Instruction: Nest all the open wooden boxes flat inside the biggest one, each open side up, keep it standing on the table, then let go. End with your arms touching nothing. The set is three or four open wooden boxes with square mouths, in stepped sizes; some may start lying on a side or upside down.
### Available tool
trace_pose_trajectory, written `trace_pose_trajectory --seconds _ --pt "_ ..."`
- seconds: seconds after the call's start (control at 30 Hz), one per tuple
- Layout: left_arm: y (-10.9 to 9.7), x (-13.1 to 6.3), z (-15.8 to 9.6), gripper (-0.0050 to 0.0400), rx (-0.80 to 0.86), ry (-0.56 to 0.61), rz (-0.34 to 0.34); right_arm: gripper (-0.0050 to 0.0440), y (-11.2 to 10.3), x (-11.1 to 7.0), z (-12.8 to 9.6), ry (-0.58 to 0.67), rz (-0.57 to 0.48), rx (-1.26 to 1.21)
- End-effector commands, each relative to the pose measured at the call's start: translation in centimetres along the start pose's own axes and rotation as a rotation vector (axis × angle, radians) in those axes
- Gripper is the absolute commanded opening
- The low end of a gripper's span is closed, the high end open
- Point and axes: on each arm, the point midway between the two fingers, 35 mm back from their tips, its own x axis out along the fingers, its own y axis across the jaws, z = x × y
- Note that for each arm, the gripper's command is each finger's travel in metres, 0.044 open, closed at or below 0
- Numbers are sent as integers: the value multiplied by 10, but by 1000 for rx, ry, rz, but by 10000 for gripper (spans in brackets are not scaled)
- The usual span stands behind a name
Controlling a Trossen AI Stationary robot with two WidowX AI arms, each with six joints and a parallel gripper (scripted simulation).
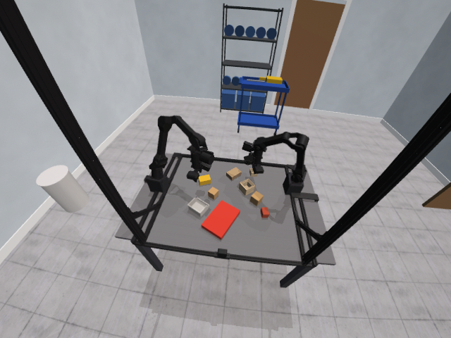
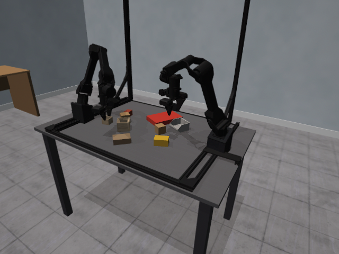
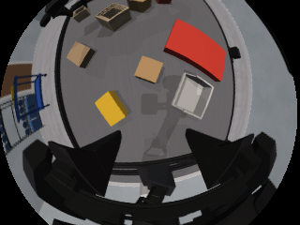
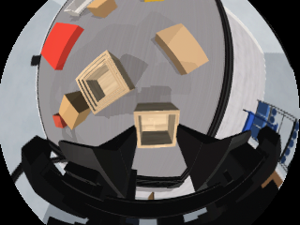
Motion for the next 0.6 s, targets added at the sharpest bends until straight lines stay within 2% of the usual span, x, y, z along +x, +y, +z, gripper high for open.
trace_pose_trajectory --seconds 0.0,0.57 --pt "0 0 0 400 -2 0 0 0 4 -4 6 -8 -1 124" --pt "0 0 0 400 -2 0 0 0 17 -9 18 -7 0 595"
